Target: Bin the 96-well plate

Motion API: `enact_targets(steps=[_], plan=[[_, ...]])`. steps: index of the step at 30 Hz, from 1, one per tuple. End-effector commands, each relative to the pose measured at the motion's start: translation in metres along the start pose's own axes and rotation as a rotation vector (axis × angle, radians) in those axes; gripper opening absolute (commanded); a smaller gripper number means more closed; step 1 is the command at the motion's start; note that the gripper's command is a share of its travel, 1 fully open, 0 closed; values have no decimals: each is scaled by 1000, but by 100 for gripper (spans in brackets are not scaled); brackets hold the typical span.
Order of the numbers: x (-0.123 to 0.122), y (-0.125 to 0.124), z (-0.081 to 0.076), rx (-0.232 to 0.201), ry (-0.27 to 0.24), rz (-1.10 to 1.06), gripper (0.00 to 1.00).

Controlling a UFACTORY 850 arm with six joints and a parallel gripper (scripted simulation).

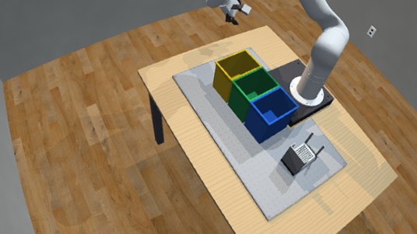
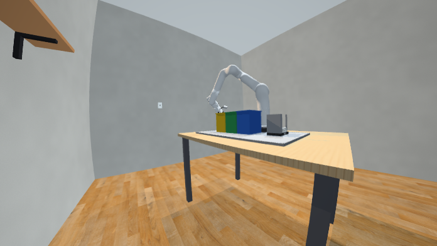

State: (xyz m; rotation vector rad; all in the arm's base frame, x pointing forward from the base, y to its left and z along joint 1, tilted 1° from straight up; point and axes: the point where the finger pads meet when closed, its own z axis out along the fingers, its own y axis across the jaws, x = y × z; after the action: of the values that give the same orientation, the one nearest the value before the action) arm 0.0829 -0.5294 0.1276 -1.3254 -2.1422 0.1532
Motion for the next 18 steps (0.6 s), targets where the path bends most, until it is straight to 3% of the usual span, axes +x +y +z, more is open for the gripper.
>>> enact_targets(steps=[1,18], plan=[[0,0,-1,0,-2,1,100],[0,4,-4,3,-17,30,100]])
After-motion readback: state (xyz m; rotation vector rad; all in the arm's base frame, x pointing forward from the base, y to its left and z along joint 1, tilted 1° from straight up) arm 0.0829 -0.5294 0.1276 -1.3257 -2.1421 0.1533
